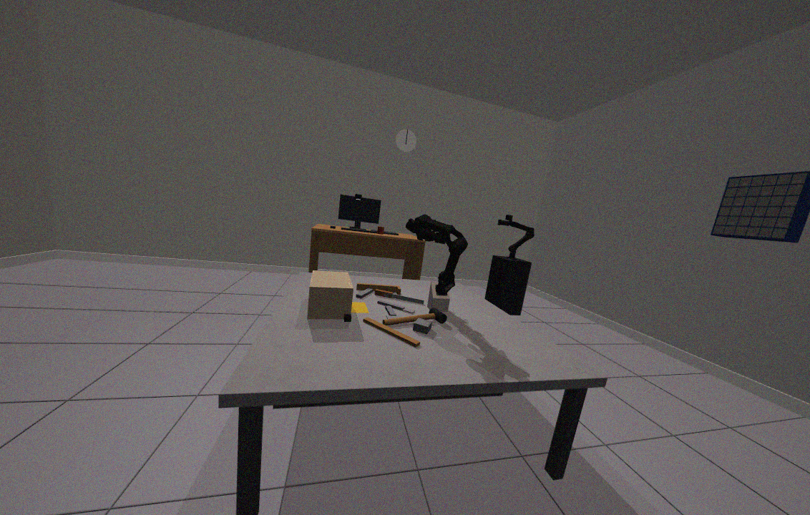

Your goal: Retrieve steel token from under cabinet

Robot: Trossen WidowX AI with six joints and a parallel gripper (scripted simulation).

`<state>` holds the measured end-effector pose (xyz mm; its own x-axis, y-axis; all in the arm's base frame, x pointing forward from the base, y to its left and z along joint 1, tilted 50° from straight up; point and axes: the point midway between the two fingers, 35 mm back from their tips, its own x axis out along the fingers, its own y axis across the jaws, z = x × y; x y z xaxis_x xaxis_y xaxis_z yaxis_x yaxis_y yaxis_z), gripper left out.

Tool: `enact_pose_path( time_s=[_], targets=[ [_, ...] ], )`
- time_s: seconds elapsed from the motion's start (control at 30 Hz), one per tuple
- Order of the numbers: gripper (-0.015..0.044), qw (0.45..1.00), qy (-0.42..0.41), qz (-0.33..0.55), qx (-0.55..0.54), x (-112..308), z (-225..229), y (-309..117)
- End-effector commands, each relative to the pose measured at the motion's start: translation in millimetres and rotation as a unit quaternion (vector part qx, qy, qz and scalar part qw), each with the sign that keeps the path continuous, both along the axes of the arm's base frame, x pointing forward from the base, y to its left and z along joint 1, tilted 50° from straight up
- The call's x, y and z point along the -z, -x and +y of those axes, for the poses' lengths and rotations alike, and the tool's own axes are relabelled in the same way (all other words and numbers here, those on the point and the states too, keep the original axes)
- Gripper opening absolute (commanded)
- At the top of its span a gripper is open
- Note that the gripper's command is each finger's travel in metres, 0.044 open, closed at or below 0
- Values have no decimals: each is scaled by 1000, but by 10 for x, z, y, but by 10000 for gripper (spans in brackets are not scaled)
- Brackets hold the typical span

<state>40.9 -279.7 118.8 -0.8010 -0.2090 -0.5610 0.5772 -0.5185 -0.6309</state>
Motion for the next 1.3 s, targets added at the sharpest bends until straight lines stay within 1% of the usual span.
enact_pose_path(
  time_s=[0.0,0.3,0.6,0.9,1.27],
  targets=[
    [120,997,-70,-4,-28,156,39,-63],
    [120,973,-207,-23,-94,420,125,-204],
    [120,927,-333,-49,-168,673,227,-350],
    [120,858,-444,-79,-247,912,343,-501],
    [120,748,-552,-121,-349,1186,503,-690]
  ],
)
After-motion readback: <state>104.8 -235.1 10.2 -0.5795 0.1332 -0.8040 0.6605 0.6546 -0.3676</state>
